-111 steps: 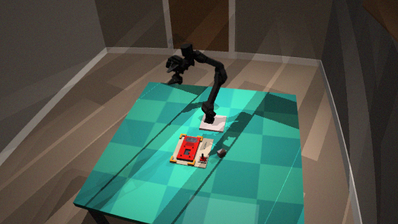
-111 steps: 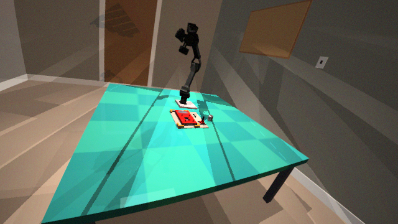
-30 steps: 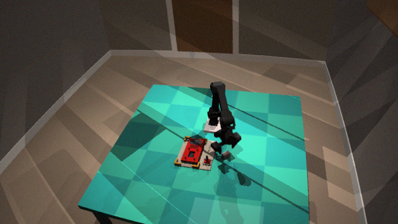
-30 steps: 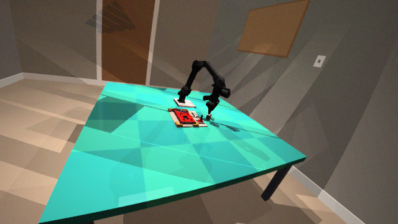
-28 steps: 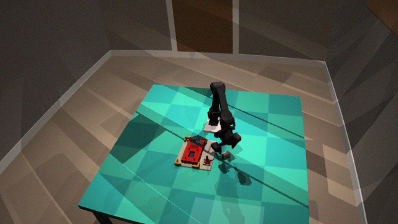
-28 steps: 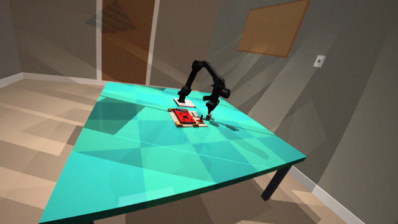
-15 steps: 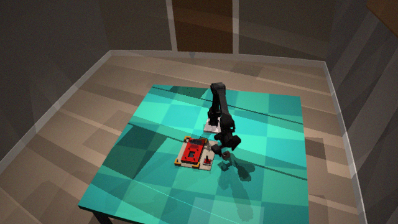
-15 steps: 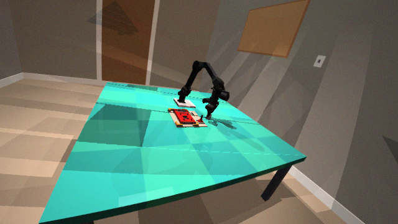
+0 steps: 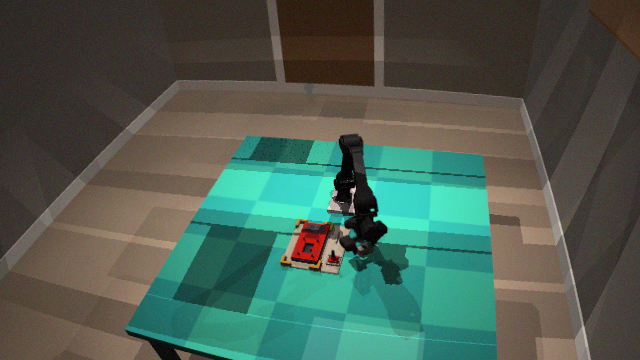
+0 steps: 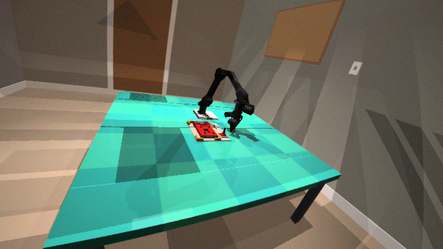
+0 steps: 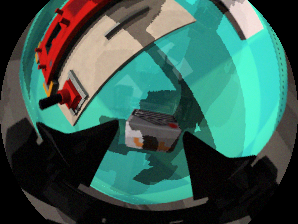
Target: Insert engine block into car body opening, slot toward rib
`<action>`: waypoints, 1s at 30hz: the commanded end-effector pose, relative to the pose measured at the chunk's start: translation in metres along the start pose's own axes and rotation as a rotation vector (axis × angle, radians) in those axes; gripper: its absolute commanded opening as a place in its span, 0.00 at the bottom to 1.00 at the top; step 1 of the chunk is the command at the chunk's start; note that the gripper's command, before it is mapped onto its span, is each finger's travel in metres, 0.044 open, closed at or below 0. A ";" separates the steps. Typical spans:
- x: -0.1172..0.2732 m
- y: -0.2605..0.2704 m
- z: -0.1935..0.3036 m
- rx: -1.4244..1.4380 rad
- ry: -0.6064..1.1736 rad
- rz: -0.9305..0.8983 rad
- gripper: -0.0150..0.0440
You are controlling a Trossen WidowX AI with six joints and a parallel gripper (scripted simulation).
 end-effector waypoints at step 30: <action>0.049 0.004 0.005 -0.005 -0.005 -0.002 0.25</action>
Point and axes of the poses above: the point midway between the two fingers, 35 mm back from their tips, its own x axis back along the fingers, its own y axis across the jaws, z = x × y, the point moved 4 cm from there along x, back along the fingers, and after that the axes turned 9 degrees about x, right-handed, at the moved point
